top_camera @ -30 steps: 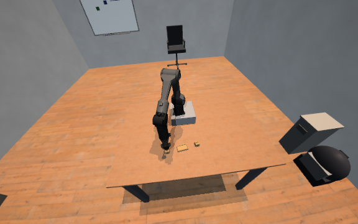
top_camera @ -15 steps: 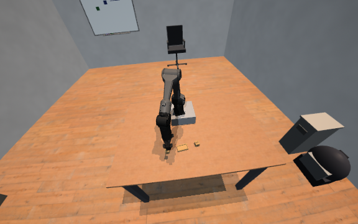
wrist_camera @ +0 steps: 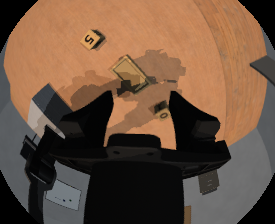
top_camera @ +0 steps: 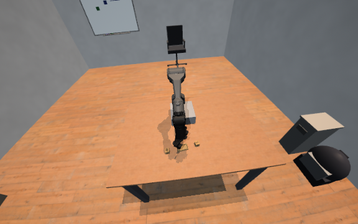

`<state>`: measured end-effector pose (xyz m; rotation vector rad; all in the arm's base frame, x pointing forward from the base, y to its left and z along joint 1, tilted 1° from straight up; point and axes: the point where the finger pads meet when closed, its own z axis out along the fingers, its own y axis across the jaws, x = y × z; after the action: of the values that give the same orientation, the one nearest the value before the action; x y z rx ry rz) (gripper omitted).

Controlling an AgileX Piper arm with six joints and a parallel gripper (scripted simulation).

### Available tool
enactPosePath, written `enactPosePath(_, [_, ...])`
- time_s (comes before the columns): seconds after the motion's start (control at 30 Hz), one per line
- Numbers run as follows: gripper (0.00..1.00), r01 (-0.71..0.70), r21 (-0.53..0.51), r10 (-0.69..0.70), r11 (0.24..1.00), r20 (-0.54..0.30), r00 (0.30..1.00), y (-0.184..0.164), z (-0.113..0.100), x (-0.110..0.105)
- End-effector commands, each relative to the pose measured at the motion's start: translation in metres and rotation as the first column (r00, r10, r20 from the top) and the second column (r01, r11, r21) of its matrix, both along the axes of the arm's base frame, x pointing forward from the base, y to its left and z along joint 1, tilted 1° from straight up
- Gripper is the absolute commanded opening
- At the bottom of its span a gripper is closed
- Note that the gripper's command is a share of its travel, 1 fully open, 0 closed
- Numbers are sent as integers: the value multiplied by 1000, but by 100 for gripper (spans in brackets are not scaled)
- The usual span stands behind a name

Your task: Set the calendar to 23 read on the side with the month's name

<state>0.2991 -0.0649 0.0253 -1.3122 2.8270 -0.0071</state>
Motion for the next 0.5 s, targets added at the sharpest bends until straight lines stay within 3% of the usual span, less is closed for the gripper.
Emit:
enactPosePath(0.0, [100,119,-12,-119,993,-1,993,17,0,0])
enactPosePath(0.17, [100,278,-8,-278,961,0,961,39,-2,0])
enactPosePath(0.47, [100,630,3,-630,777,-1,777,93,-5,-10])
